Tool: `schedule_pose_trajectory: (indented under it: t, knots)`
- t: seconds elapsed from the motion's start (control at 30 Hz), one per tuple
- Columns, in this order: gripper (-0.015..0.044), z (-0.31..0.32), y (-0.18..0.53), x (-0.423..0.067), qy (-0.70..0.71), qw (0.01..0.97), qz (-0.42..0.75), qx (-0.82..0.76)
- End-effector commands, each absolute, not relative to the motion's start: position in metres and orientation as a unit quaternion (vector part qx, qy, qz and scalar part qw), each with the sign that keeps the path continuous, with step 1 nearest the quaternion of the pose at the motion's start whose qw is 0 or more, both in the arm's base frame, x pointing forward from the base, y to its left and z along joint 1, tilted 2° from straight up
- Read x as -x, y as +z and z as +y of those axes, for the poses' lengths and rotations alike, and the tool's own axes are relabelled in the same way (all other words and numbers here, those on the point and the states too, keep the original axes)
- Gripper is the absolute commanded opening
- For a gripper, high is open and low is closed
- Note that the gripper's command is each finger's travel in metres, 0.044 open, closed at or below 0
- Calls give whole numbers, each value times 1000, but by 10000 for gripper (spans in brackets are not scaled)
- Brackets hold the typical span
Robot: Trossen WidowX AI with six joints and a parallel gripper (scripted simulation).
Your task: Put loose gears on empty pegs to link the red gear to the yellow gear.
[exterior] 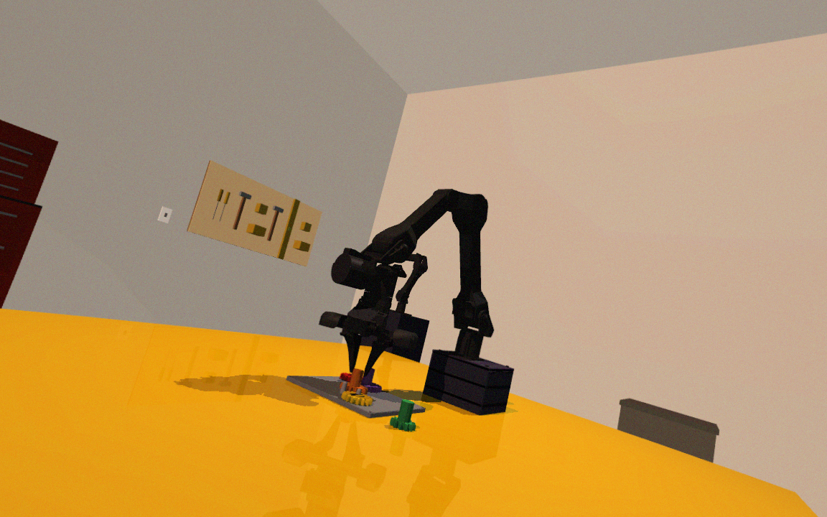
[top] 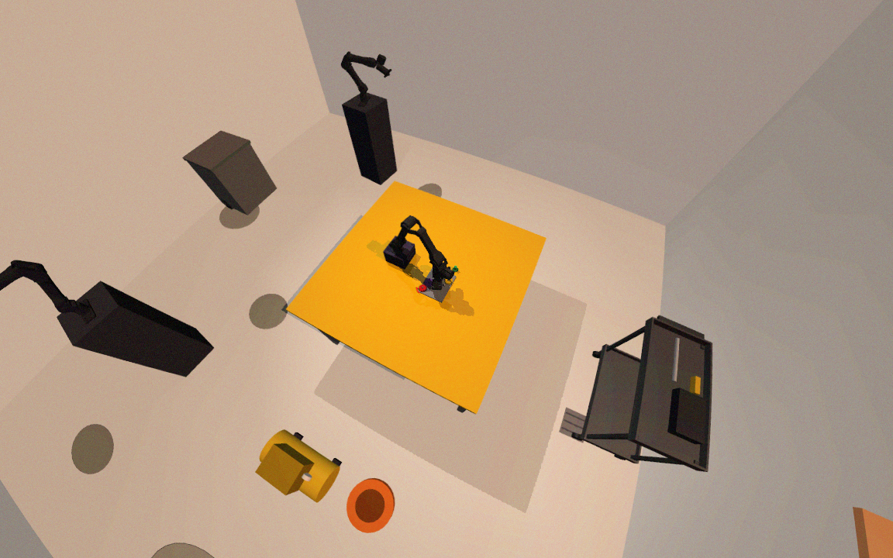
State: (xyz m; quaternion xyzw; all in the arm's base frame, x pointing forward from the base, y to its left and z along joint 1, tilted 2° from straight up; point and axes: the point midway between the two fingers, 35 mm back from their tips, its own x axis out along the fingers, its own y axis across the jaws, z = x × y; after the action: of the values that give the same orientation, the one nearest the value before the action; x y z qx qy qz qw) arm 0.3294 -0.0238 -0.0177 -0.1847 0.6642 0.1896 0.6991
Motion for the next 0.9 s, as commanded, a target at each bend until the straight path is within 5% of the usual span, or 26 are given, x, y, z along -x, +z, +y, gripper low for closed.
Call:
schedule_pose_trajectory:
  t: [0.0,0.33,0.7,0.87]
  knots:
    - [140,-23,-13,-331,171,705,668,164]
    - [140,-24,31,-328,151,710,673,143]
    - [429,125,28,-359,21,725,688,-2]
    - [440,137,28,-359,11,725,689,-14]
